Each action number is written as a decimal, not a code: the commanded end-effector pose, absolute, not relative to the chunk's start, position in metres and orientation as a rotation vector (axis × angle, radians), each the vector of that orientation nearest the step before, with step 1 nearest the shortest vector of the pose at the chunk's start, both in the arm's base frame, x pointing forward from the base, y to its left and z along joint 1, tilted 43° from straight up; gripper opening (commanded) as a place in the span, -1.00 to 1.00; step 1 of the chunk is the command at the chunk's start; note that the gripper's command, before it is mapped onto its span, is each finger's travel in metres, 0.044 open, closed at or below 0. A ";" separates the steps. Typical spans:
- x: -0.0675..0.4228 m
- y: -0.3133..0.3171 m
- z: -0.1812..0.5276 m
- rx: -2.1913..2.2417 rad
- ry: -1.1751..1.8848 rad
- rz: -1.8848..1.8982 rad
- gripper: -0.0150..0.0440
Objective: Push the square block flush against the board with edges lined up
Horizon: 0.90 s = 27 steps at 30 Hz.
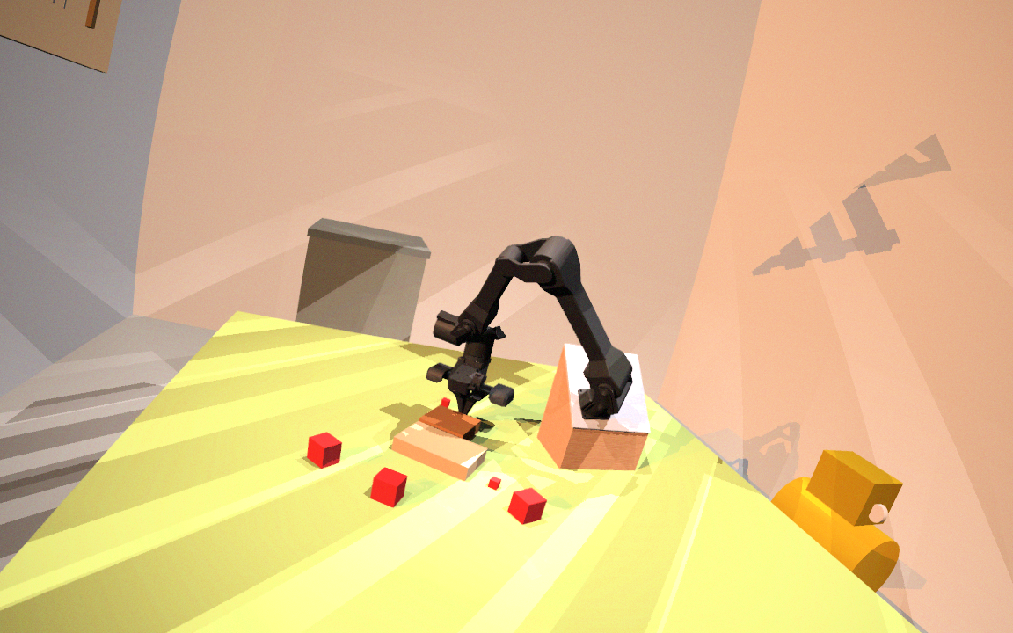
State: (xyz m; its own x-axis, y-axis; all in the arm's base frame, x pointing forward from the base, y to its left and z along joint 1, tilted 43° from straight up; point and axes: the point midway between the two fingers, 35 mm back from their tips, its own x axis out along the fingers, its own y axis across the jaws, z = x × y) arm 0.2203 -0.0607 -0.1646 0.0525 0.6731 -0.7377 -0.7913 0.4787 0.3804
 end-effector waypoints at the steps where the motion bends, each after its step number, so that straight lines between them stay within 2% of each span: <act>1: 0.225 -0.060 -0.161 -0.142 1.026 1.111 -0.49; 27: 0.240 -0.048 -0.149 -0.143 1.026 1.109 -0.49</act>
State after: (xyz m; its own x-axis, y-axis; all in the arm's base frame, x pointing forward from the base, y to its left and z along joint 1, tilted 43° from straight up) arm 0.2393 -0.0479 -0.1489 0.0545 0.6662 -0.7438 -0.7908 0.4836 0.3752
